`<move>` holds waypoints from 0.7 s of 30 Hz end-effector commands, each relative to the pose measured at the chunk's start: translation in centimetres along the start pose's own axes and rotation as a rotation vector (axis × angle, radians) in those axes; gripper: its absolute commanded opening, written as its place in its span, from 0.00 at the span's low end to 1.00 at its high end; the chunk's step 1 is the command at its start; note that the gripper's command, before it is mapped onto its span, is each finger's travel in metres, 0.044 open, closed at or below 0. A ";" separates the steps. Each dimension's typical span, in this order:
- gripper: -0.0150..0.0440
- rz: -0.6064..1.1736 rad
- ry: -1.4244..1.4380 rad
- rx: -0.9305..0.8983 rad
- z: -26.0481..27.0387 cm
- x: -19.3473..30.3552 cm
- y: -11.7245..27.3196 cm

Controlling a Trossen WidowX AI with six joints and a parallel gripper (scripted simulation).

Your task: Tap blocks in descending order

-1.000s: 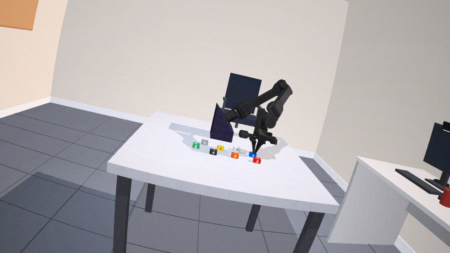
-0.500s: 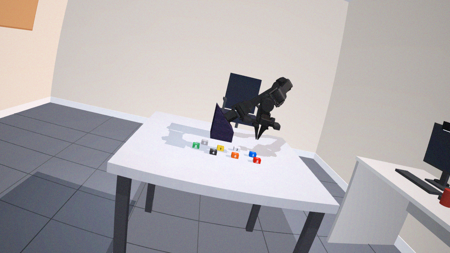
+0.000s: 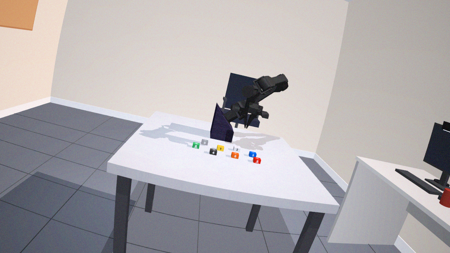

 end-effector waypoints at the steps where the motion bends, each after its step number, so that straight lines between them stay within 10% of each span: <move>1: 0.29 0.002 0.018 -0.002 -0.6 1.0 -0.1; 8: 0.29 0.001 0.019 -0.004 -0.5 1.0 -7.9; 21: 0.29 0.001 0.019 -0.004 -0.5 1.0 -9.2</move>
Point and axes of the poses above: the point midway between the two fingers, 35 mm back from their tips, its own y axis back along the fingers, its own z axis across the jaws, x = y × z, the point moved 2 cm from there along y, back along the fingers, and after that the axes turned 11 degrees about y, right-handed, at the moved point
